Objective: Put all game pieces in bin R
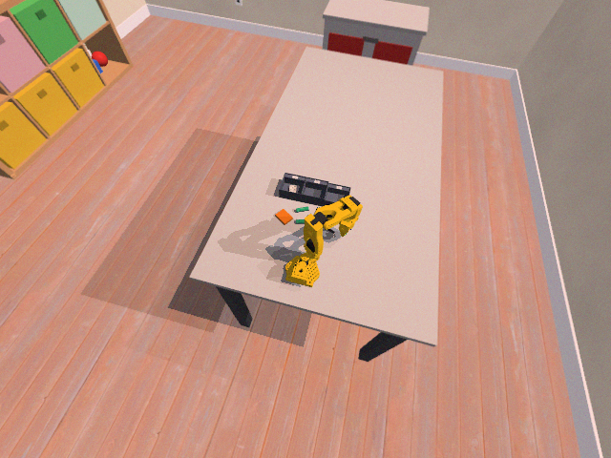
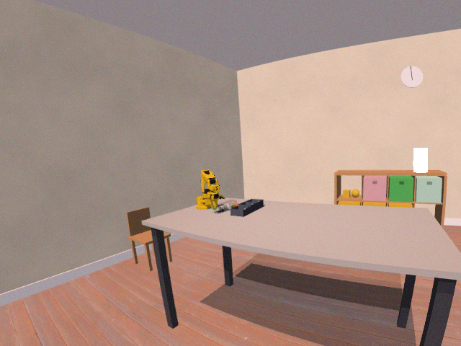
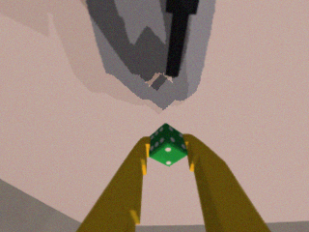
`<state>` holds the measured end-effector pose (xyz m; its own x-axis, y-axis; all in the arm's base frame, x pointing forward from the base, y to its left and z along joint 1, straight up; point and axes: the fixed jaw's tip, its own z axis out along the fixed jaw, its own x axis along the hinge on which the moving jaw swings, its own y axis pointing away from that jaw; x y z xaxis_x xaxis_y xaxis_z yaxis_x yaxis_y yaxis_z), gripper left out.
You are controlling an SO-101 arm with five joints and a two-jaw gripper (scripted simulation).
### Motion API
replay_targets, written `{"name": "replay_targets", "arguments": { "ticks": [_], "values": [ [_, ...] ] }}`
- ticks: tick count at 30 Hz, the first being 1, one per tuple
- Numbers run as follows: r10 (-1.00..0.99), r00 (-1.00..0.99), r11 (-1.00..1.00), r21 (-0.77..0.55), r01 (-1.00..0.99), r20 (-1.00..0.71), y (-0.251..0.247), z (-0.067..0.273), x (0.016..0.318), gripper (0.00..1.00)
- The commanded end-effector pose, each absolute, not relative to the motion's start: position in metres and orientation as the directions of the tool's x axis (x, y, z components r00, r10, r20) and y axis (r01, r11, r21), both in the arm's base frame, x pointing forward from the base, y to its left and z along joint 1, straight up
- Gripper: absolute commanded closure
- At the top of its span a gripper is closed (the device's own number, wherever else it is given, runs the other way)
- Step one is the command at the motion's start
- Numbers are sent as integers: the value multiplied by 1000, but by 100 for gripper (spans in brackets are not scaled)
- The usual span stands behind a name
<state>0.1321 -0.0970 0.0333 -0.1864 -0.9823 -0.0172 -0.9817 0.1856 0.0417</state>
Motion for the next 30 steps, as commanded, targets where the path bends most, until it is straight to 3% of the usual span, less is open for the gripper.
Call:
{"name": "replay_targets", "arguments": {
  "ticks": [1,16,30],
  "values": [
    [-982,-189,189,-12,-982,5,-102,52,139,100],
    [-980,-197,197,-12,-980,5,-99,59,140,100],
    [-942,-336,336,-17,-942,1,-67,68,163,100]
  ]
}}
